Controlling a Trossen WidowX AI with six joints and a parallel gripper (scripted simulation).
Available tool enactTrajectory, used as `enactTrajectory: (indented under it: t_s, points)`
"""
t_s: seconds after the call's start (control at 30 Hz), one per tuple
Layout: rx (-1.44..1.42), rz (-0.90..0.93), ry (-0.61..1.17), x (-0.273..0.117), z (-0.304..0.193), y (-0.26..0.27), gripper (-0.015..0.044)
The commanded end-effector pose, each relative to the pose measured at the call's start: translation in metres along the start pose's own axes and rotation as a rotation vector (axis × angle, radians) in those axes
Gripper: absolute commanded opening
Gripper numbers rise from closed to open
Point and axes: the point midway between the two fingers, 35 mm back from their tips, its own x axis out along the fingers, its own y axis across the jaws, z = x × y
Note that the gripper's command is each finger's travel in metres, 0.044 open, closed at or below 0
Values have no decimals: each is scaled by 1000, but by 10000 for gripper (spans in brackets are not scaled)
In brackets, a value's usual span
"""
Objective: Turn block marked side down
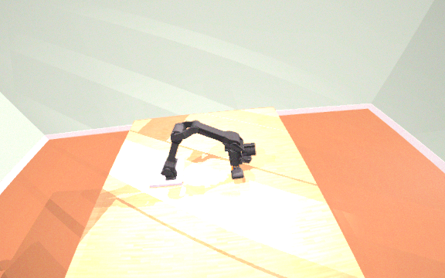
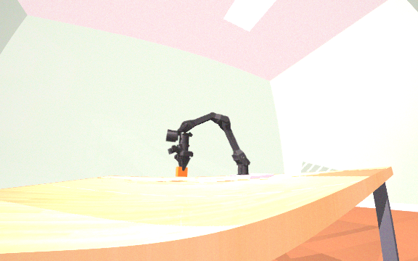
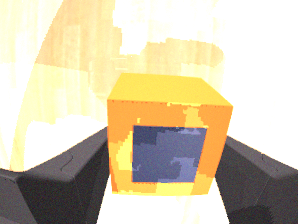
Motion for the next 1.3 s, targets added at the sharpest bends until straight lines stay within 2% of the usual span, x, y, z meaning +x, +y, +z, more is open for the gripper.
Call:
enactTrajectory:
  t_s: [0.0, 0.9, 1.27]
  points:
    - [-1, 3, -54, -2, 1, 0, 0]
    - [-3, 3, -442, 1, -5, 1, 0]
    - [-1, 2, -537, 12, 0, 0, 0]
